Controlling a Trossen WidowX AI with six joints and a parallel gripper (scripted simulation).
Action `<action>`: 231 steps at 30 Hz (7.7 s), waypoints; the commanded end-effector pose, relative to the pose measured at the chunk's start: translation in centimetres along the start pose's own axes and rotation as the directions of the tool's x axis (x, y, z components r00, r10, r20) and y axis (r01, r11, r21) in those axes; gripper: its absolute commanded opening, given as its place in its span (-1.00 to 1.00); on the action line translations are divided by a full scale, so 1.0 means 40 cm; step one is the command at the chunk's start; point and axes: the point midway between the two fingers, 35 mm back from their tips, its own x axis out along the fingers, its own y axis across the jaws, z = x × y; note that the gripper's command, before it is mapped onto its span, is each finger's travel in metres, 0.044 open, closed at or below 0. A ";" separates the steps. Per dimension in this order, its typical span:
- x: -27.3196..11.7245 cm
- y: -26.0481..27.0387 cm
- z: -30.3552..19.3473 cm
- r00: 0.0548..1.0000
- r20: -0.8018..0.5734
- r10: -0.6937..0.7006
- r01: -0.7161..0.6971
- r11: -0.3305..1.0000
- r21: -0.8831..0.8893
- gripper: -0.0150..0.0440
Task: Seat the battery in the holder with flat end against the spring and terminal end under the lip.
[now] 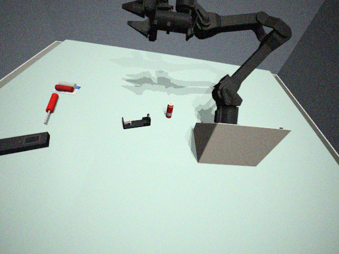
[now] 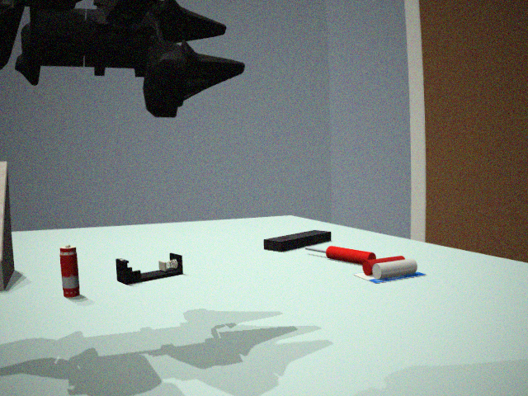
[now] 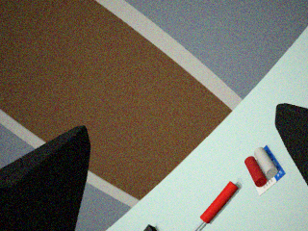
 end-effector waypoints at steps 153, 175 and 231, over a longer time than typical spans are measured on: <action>-0.469 -0.143 -0.574 0.008 -0.714 -0.700 -0.354 0.666 -0.656 0.29; -0.464 -0.184 -0.620 0.009 -0.719 -0.695 -0.355 0.670 -0.652 0.29; -0.344 -0.091 -0.564 0.011 -0.716 -0.698 -0.349 0.668 -0.657 -0.26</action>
